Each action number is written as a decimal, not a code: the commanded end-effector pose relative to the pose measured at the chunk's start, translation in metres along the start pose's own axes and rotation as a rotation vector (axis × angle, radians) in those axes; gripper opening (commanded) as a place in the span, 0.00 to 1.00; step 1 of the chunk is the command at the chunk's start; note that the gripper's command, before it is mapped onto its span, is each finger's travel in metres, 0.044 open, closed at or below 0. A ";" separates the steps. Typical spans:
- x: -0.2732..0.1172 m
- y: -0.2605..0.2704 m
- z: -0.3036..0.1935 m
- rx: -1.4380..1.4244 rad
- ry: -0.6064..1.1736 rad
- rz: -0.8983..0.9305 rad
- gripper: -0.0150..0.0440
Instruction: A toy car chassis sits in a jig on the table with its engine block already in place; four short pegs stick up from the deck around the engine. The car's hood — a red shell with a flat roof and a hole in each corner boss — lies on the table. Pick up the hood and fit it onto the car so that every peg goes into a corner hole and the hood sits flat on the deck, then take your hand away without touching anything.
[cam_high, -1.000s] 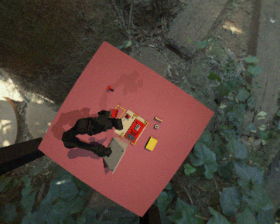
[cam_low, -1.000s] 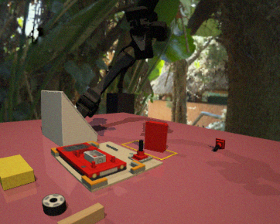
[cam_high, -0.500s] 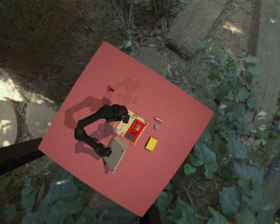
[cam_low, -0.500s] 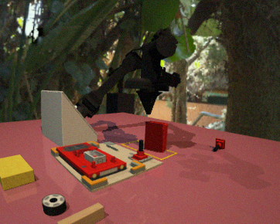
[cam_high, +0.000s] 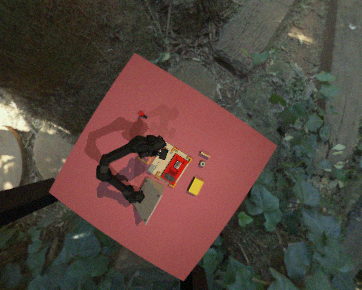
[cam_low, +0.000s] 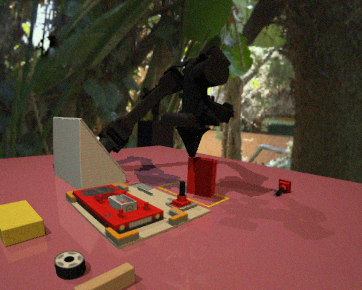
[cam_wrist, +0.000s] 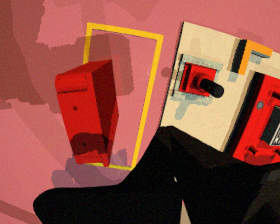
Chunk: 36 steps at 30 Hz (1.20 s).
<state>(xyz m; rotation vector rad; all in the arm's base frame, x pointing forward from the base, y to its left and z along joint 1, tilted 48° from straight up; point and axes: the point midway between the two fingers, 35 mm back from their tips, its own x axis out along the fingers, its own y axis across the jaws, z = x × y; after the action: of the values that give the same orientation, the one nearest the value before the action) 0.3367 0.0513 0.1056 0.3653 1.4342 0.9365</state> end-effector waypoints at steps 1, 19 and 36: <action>0.018 0.002 -0.001 0.007 0.001 0.008 0.25; 0.028 0.011 -0.001 0.007 0.001 0.008 0.25; 0.028 0.028 0.001 0.007 0.001 0.008 0.25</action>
<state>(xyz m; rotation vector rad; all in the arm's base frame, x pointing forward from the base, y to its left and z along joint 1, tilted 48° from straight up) 0.3263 0.0859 0.1028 0.3679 1.4388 0.9387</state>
